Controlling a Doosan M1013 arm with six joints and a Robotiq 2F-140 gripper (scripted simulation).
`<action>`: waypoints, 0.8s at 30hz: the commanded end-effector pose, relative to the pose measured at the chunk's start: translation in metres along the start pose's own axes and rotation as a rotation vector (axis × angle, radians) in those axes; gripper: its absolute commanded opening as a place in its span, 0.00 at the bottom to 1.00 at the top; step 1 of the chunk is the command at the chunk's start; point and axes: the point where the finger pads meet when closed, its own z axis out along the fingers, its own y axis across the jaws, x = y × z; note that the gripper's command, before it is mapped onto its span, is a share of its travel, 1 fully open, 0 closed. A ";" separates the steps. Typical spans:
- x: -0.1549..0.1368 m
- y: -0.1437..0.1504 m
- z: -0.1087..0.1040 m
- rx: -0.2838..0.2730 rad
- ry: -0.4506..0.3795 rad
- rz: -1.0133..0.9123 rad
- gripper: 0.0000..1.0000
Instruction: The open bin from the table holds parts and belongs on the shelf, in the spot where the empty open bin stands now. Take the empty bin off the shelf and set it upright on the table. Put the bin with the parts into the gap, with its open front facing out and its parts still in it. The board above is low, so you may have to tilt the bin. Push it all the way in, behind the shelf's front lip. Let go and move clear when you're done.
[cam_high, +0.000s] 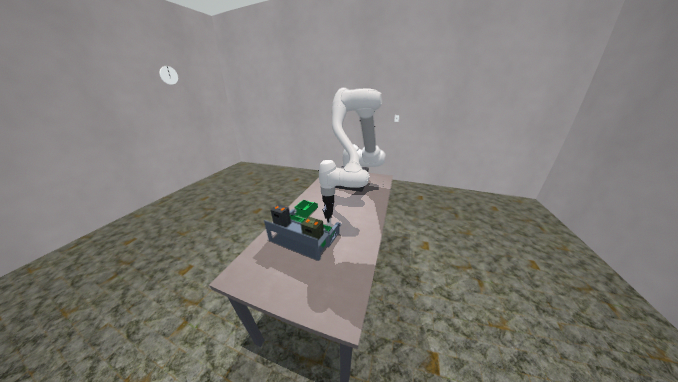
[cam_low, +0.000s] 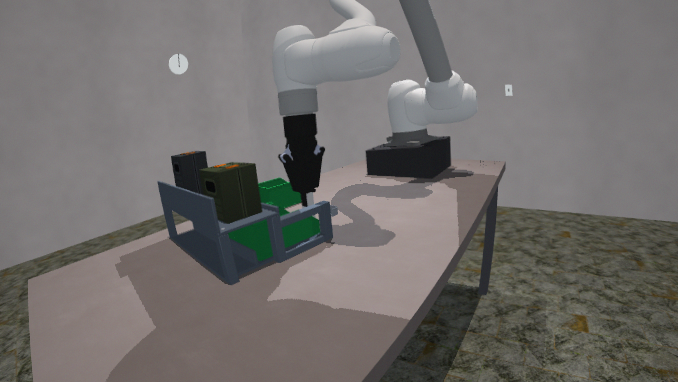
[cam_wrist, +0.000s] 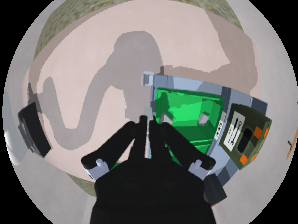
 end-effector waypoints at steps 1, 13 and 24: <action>0.002 -0.008 -0.004 0.008 0.002 0.000 0.10; 0.002 -0.009 -0.013 0.008 0.002 0.000 0.10; 0.002 -0.009 -0.064 0.008 0.002 0.000 0.10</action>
